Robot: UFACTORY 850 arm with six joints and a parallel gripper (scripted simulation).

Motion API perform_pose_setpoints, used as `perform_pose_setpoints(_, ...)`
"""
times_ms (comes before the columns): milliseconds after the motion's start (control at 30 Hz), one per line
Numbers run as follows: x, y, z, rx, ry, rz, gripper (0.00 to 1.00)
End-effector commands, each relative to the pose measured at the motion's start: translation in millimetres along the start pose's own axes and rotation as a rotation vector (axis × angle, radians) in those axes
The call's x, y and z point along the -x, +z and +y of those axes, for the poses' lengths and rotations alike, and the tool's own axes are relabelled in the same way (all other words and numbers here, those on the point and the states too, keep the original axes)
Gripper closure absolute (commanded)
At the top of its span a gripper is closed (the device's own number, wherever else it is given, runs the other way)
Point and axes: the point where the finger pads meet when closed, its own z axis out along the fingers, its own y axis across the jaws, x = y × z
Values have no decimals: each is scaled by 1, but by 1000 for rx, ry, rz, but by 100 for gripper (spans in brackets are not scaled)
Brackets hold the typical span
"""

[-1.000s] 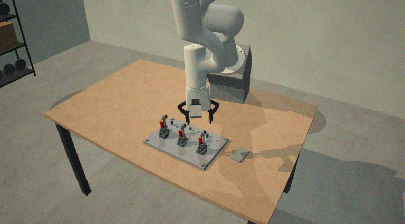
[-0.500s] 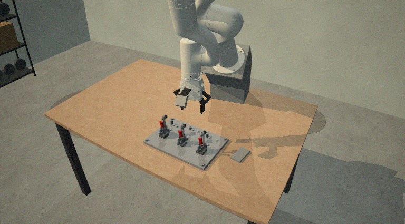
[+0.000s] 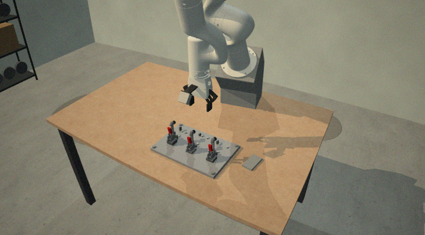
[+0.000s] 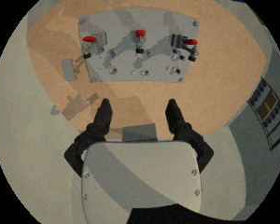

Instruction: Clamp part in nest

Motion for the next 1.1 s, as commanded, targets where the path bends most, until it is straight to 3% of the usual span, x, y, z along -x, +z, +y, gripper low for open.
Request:
perform_pose_setpoints(0, 1, 0, 1, -4, 4, -2, 0)
perform_pose_setpoints(500, 1, 0, 1, -4, 4, -2, 0)
perform_pose_setpoints(533, 1, 0, 1, -4, 4, -2, 100)
perform_pose_setpoints(1067, 1, 0, 1, -4, 4, -2, 100)
